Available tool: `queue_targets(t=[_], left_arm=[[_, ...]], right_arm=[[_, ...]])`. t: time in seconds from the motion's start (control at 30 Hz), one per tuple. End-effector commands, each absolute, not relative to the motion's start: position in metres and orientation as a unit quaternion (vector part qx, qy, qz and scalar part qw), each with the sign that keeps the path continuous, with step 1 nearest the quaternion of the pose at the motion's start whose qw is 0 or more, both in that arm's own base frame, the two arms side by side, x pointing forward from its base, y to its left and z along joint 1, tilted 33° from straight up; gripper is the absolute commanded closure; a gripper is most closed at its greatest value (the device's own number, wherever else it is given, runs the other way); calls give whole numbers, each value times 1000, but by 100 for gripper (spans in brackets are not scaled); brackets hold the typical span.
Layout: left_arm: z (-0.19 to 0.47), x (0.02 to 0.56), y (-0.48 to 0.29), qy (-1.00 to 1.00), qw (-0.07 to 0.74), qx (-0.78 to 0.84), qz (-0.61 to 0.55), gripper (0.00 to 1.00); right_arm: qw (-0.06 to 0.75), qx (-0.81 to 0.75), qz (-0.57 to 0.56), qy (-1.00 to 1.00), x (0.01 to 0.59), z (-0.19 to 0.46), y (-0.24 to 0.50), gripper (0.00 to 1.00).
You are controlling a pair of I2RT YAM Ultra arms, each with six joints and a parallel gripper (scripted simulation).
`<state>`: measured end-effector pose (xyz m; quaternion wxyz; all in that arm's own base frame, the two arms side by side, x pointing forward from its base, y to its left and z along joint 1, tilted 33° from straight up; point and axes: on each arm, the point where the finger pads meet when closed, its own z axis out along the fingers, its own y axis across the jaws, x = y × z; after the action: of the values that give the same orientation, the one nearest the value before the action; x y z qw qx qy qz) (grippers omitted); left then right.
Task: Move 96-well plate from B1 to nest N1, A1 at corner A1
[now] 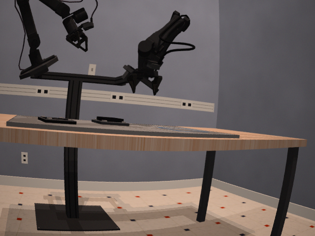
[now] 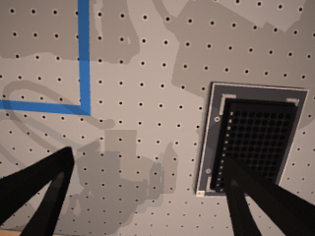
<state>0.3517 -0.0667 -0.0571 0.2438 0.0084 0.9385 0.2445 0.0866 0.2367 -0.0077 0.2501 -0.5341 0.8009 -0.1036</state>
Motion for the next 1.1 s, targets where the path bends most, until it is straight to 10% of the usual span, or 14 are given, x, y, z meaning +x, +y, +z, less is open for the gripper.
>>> queue_targets(t=[0.0, 1.07], left_arm=[[-31, 365, -58, 927, 301, 71, 213, 0], [152, 373, 207, 834, 495, 107, 219, 0]], right_arm=[[258, -542, -74, 796, 105, -29, 286, 0], [138, -520, -174, 825, 215, -219, 247, 0]])
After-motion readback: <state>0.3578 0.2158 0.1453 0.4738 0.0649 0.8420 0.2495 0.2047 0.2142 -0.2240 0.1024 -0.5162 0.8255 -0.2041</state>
